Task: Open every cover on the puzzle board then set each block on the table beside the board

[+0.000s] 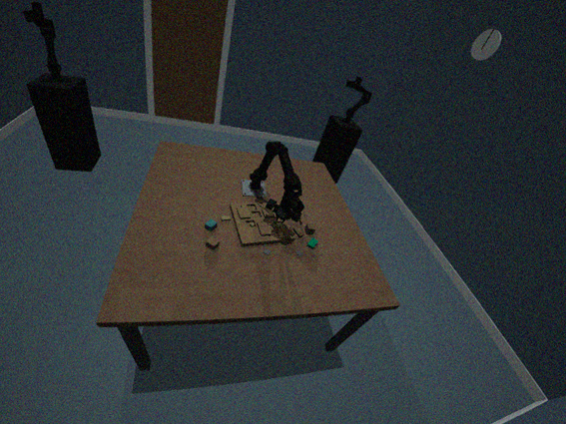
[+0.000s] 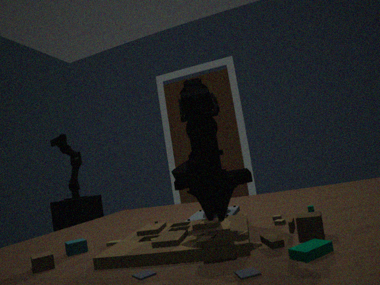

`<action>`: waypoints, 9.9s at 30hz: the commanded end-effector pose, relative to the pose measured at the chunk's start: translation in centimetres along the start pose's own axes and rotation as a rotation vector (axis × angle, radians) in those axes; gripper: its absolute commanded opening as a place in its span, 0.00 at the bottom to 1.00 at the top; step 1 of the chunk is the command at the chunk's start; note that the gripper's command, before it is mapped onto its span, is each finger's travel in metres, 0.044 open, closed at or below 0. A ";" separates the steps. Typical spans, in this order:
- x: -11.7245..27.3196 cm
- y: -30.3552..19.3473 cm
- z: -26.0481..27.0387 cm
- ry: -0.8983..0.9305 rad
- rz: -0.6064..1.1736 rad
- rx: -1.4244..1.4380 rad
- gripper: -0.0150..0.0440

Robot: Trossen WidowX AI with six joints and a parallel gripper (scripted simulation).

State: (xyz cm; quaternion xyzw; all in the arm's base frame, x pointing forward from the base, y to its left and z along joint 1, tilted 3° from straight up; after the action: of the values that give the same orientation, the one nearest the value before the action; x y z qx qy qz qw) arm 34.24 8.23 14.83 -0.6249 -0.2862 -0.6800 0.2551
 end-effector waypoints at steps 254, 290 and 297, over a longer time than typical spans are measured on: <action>0.0 18.7 -26.7 -0.026 -0.019 -0.012 0.39; -3.5 18.4 -26.9 -0.028 -0.026 -0.014 0.70; -3.3 18.4 -26.9 -0.028 -0.026 -0.014 1.00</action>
State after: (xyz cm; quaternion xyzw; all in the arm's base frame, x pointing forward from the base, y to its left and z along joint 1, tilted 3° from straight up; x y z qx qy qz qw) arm 28.53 -23.94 11.14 -0.6338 -0.2936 -0.6755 0.2363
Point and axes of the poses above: the point midway between the two fingers, 35 mm back from their tips, its own x axis back along the fingers, its own z axis across the jaws, y = z × x, the point moved 5 cm from there along x, back along the fingers, and after that the axes turned 11 degrees about -x, right-handed, at the moved point
